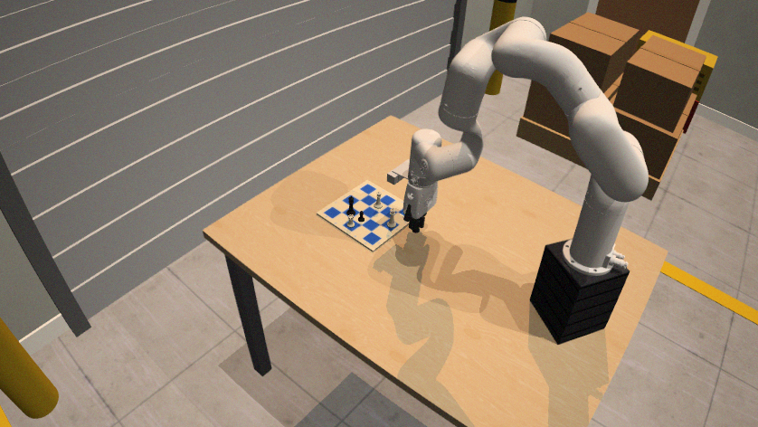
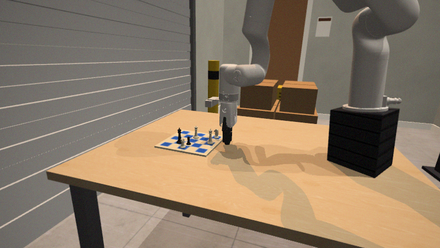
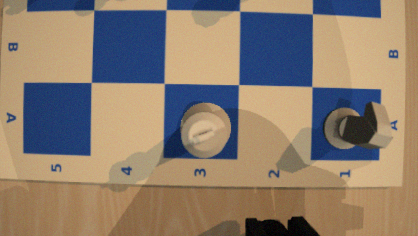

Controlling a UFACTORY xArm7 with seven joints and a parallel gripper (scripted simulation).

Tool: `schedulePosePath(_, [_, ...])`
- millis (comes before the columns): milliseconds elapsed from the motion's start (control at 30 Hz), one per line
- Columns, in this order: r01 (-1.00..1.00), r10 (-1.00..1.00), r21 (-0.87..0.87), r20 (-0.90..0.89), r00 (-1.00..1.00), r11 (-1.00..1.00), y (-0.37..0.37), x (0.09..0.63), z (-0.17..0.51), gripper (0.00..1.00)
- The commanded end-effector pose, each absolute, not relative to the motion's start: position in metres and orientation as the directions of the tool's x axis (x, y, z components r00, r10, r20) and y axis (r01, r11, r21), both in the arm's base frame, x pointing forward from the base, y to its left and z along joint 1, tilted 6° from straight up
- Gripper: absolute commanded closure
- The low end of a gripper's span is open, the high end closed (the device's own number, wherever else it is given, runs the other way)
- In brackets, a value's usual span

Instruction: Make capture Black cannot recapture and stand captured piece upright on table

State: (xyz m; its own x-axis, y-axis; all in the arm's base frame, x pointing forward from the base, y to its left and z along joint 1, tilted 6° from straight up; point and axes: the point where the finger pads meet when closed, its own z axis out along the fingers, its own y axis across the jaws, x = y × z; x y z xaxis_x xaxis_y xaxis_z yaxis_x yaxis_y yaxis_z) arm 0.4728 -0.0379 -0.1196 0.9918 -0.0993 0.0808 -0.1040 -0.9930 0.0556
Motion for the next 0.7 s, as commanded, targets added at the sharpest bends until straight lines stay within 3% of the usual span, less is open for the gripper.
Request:
schedulePosePath(0, [-0.104, -0.099, 0.055, 0.084, 0.991, -0.993, -0.0378, 0.4743, -0.1183, 0.77])
schedulePosePath(100, [-0.104, -0.099, 0.055, 0.084, 0.991, -0.993, -0.0378, 0.4743, -0.1183, 0.77])
schedulePosePath(133, [-0.104, -0.099, 0.055, 0.084, 0.991, -0.993, -0.0378, 0.4743, -0.1183, 0.69])
schedulePosePath(200, [-0.104, -0.099, 0.055, 0.084, 0.991, -0.993, -0.0378, 0.4743, -0.1183, 0.69])
schedulePosePath(233, [-0.104, -0.099, 0.055, 0.084, 0.991, -0.993, -0.0378, 0.4743, -0.1183, 0.61])
schedulePosePath(667, [-0.104, -0.099, 0.055, 0.084, 0.991, -0.993, -0.0378, 0.4743, -0.1176, 0.61])
